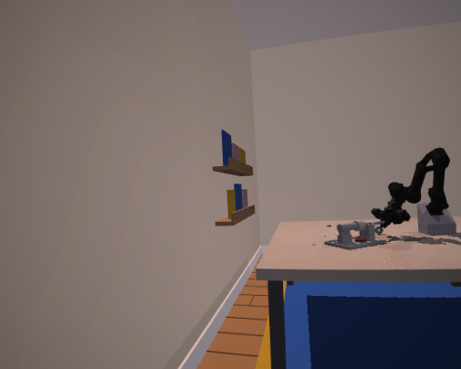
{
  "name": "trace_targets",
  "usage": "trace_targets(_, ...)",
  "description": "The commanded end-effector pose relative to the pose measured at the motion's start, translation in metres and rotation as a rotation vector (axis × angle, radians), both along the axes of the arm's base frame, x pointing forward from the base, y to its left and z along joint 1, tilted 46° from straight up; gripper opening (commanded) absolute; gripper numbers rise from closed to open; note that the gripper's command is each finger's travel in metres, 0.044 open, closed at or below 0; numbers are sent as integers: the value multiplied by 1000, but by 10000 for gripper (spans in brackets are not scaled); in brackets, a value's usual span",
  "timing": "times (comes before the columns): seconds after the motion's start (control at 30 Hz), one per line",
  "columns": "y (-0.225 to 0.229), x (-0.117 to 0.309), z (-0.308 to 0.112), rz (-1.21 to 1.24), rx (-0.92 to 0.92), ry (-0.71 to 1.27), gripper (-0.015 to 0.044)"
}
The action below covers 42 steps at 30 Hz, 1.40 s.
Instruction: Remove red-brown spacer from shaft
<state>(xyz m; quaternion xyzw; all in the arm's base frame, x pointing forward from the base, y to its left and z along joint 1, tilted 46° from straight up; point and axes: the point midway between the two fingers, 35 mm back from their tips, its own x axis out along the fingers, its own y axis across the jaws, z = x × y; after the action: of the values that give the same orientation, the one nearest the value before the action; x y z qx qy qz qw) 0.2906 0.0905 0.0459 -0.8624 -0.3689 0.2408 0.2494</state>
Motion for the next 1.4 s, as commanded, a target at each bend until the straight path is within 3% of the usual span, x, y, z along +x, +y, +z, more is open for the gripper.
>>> trace_targets(0.0, 0, 5, 3, -6, 1, -8, 0)
trace_targets(1.37, 4, 17, 8, -6, 1, -8, 0)
